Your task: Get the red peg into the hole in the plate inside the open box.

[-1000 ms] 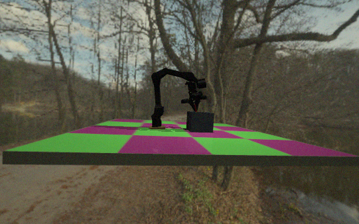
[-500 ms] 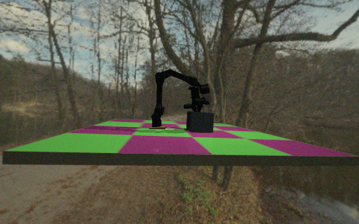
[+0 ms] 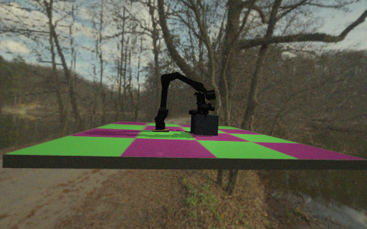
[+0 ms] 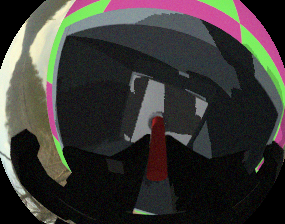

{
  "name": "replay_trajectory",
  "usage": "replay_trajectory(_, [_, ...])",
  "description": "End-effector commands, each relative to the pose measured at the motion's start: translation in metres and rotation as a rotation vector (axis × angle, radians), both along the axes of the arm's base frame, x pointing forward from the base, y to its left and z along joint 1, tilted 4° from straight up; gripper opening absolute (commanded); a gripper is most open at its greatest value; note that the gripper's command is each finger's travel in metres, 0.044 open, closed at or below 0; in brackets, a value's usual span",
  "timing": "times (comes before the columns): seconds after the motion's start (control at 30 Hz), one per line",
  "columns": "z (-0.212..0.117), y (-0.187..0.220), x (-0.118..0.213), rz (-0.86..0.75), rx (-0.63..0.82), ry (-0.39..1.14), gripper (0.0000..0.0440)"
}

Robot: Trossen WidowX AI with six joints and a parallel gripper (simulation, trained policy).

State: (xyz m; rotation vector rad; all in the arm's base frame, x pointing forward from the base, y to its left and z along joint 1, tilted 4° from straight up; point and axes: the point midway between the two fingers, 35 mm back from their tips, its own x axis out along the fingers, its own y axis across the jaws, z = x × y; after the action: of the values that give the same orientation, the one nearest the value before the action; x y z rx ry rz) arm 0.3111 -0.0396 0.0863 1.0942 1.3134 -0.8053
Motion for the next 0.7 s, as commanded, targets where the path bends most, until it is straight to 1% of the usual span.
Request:
replay_trajectory(0.0, [-0.015,-0.001,-0.001,0.025,0.004,0.032,0.0123])
replay_trajectory(0.03, [-0.016,0.0,-0.001,0.026,0.007,0.037,0.0132])
replay_trajectory(0.17, [-0.013,-0.001,0.0,0.017,0.043,0.05,0.0131])
replay_trajectory(0.67, [0.02,-0.004,0.022,0.011,0.154,-0.022,0.0136])
